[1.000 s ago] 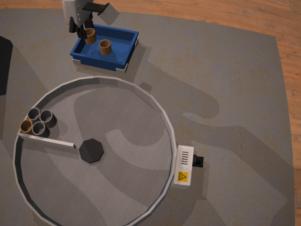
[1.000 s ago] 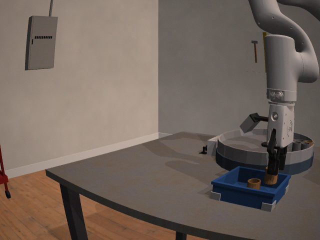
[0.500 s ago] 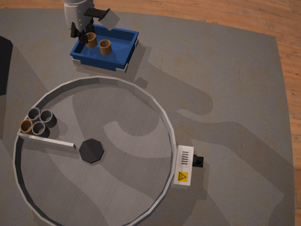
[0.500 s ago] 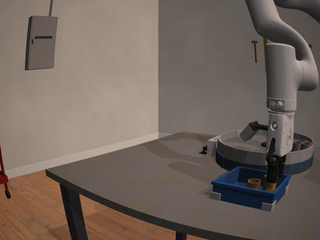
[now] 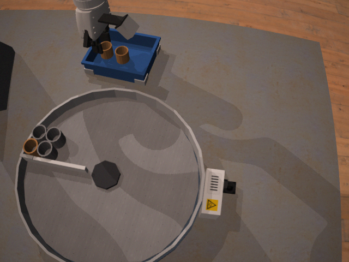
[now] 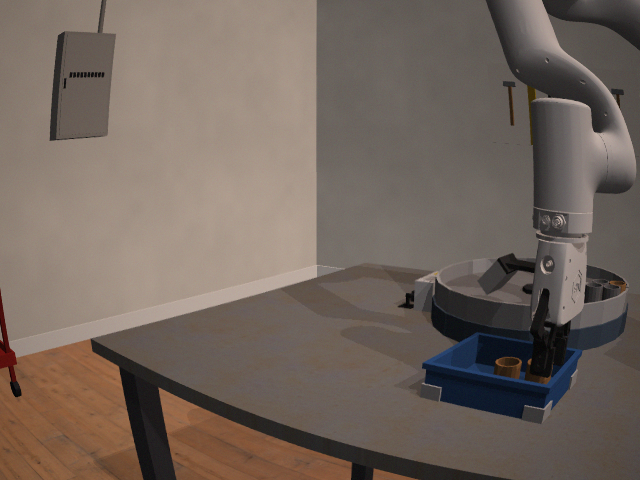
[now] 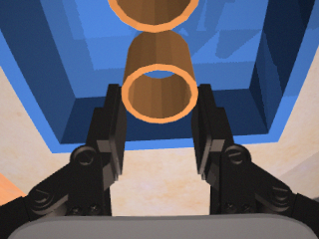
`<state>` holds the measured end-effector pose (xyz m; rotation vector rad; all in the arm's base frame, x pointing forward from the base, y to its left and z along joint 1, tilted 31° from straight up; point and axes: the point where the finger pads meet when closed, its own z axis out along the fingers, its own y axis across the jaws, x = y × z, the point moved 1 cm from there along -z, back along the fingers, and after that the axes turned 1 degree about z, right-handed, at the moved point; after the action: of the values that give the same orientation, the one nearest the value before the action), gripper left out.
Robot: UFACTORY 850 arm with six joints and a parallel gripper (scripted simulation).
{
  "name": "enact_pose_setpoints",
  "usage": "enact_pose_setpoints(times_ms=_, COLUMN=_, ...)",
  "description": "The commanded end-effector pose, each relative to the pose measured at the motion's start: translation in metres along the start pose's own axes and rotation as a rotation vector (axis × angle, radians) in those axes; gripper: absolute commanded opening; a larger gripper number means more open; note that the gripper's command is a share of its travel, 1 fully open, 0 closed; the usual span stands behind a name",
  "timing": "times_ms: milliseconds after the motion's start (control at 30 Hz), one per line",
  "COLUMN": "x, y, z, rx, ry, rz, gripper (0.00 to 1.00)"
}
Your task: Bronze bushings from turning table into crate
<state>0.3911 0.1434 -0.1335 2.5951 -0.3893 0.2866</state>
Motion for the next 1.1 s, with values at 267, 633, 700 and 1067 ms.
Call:
enact_pose_setpoints(times_ms=267, x=0.0005, y=-0.0006, z=0.0002, rx=0.001, ry=0.001, rz=0.000, gripper=0.00)
enact_pose_setpoints(times_ms=633, x=0.0005, y=-0.0006, z=0.0005, rx=0.001, ry=0.001, rz=0.000, gripper=0.00)
enact_pose_setpoints(times_ms=700, x=0.0005, y=-0.0006, z=0.0009, rx=0.001, ry=0.001, rz=0.000, gripper=0.00)
enact_pose_setpoints(times_ms=1067, x=0.0005, y=-0.0006, z=0.0038, rx=0.001, ry=0.001, rz=0.000, gripper=0.00)
